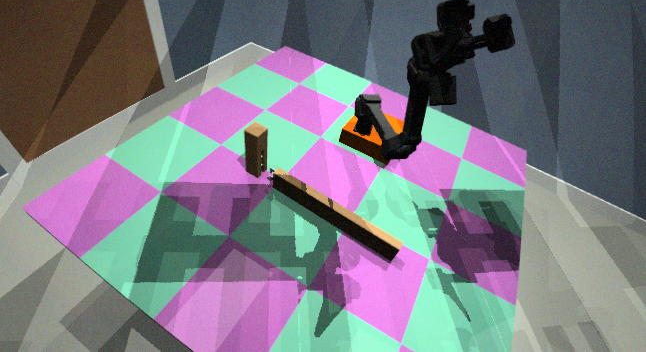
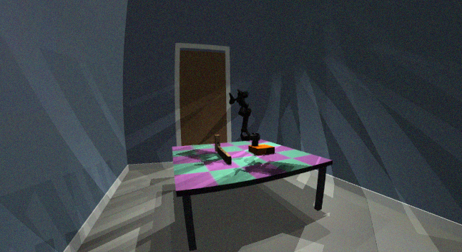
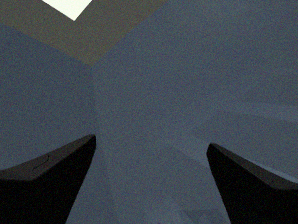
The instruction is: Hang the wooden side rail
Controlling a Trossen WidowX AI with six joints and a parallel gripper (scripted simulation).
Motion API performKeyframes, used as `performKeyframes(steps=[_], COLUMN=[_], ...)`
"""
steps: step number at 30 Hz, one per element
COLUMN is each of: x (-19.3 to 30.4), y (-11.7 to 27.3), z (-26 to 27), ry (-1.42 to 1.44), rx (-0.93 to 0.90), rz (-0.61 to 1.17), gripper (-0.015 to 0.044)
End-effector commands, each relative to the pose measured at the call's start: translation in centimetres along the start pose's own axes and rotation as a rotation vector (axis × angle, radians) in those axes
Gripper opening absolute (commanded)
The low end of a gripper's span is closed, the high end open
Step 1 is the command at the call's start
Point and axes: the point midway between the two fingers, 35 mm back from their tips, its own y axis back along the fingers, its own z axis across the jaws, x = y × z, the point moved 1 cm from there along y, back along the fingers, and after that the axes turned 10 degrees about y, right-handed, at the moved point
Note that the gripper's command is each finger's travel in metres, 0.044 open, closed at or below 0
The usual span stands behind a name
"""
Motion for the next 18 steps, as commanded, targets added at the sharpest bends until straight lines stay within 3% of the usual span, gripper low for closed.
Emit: performKeyframes(steps=[1,5,18], x=[-0.1,-2.5,-18.8], y=[0.0,0.7,8.2], z=[0.1,1.6,6.3], ry=[-0.002,-0.053,-0.419], rx=[-0.002,-0.043,-0.266], rz=[-0.003,-0.063,-0.47], gripper=[0.0426,0.044,0.044])
